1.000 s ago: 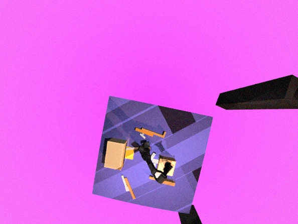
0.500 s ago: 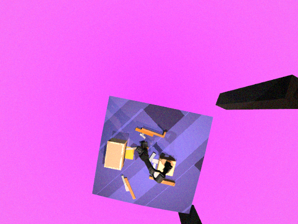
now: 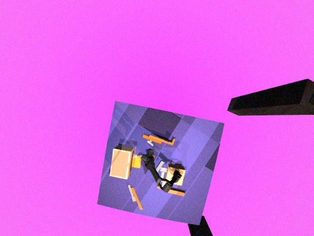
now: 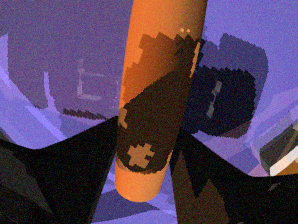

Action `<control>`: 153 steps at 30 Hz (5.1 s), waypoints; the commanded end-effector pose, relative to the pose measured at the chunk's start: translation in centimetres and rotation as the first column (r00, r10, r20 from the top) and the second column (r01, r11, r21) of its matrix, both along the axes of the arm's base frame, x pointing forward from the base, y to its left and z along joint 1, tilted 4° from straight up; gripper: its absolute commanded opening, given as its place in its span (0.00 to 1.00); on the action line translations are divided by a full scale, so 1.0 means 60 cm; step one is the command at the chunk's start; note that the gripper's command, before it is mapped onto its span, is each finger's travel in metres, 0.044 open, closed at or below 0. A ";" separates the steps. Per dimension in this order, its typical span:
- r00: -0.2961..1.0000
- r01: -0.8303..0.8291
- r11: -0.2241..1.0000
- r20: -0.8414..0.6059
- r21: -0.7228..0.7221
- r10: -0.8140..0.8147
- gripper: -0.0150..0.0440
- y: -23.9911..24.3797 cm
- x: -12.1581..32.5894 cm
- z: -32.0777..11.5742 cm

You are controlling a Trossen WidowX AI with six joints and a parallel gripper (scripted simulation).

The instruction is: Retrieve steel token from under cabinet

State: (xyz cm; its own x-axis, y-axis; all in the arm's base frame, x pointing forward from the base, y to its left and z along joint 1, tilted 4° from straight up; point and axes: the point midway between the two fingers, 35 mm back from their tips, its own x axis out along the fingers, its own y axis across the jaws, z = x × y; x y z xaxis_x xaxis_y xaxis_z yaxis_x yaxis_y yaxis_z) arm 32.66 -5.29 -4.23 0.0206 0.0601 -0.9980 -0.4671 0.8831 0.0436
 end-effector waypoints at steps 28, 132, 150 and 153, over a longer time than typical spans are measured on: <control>1.000 0.002 1.000 0.003 -0.002 -0.002 0.25 0.026 0.058 0.004; 1.000 0.002 1.000 0.006 0.002 -0.002 0.25 0.104 0.131 0.009; 1.000 0.002 1.000 0.005 0.001 -0.002 0.25 0.089 0.104 0.007; 1.000 0.002 1.000 0.005 0.001 -0.002 0.25 0.086 0.100 0.006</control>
